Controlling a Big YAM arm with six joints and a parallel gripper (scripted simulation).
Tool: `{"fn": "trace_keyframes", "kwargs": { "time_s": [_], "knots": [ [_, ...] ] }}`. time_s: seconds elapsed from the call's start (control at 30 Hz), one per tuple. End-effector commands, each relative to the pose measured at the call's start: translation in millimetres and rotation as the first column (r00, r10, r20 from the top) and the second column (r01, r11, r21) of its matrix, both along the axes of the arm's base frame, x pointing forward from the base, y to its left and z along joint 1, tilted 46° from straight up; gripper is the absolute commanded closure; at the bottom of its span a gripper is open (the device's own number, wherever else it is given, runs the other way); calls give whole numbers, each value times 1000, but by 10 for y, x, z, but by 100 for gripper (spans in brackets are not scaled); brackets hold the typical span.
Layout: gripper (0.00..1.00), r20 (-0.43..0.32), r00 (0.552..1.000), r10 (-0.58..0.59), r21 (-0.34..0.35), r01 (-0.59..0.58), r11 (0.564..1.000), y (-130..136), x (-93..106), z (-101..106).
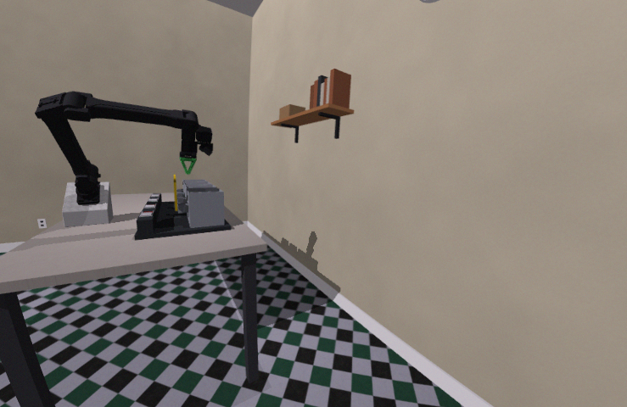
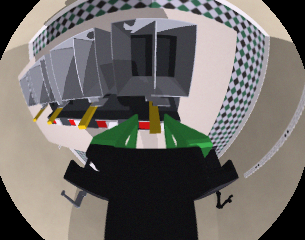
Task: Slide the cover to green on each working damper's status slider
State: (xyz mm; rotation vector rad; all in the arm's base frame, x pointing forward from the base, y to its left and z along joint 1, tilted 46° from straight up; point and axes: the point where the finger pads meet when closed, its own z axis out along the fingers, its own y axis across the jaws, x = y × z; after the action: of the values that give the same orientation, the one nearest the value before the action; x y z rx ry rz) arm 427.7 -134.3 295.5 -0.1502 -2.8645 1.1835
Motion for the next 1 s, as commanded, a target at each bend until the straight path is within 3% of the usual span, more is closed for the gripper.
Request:
{"fn": "trace_keyframes", "kwargs": {
  "time_s": [0.0,0.07,0.13,0.27,0.33,0.5,0.57,0.97],
  "knots": [
    [64,54,998,11,13,-12,1000,-37,-348,130],
    [64,54,998,11,19,-12,1000,-45,-523,103],
    [64,54,998,12,21,-13,1000,-47,-573,94],
    [64,57,998,41,19,-42,999,58,-418,113],
    [64,38,999,36,21,-37,999,42,-464,41],
    [64,38,999,37,21,-37,999,42,-463,41],
    [64,61,997,36,19,-38,999,44,-515,135],
    [64,53,999,12,19,-13,1000,-64,-572,74]
  ]
}}
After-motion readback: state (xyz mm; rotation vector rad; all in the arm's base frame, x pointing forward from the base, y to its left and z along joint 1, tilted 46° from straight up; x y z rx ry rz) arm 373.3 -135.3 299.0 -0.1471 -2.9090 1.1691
